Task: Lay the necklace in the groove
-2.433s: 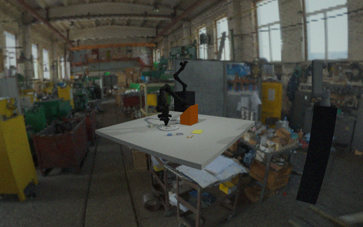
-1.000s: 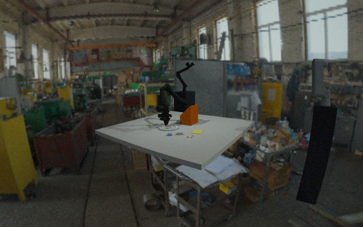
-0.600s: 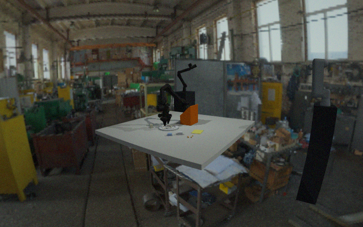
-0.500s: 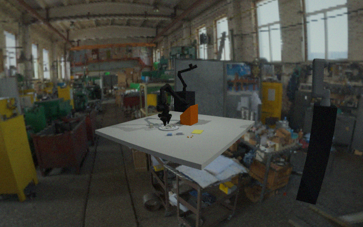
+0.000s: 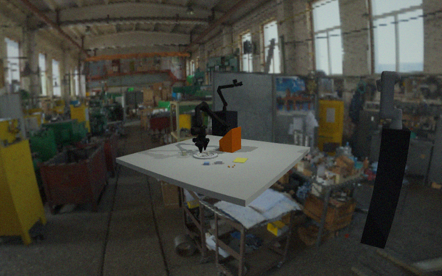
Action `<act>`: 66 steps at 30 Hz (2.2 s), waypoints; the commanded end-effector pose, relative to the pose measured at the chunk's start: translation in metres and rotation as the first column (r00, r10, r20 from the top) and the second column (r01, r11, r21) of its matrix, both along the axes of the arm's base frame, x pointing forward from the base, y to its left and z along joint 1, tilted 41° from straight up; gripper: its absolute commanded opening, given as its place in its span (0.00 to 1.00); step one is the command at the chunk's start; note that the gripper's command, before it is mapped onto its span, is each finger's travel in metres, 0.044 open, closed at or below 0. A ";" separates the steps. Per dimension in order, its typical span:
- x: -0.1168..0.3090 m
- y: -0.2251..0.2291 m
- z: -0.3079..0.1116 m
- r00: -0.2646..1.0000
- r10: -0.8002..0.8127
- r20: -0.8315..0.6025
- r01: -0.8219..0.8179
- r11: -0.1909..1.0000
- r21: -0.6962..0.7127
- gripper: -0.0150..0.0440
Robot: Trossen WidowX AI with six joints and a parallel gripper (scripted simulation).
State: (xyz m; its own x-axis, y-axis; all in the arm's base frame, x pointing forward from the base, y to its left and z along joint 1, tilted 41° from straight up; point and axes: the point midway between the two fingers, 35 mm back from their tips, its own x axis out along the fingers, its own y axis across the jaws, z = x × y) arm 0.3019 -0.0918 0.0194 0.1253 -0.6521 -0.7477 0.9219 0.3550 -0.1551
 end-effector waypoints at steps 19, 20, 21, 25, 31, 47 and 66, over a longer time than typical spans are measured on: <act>-0.001 0.024 0.009 0.987 -0.114 0.115 0.111 0.993 0.034 0.46; -0.001 0.024 0.009 0.987 -0.114 0.114 0.111 0.993 0.034 0.46; -0.001 0.023 0.008 0.987 -0.114 0.114 0.111 0.993 0.034 0.46; 0.000 0.019 0.003 0.987 -0.114 0.113 0.111 0.993 0.033 0.46; 0.001 0.013 -0.004 0.987 -0.114 0.110 0.111 0.993 0.031 0.46; 0.001 0.004 -0.012 0.986 -0.118 0.114 0.116 0.993 0.026 0.32; 0.001 0.004 -0.012 0.986 -0.118 0.114 0.116 0.993 0.026 0.25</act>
State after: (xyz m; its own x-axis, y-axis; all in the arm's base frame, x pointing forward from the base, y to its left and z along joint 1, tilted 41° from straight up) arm 0.3032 -0.0879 0.0076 0.1345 -0.6530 -0.7453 0.9686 0.2455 -0.0403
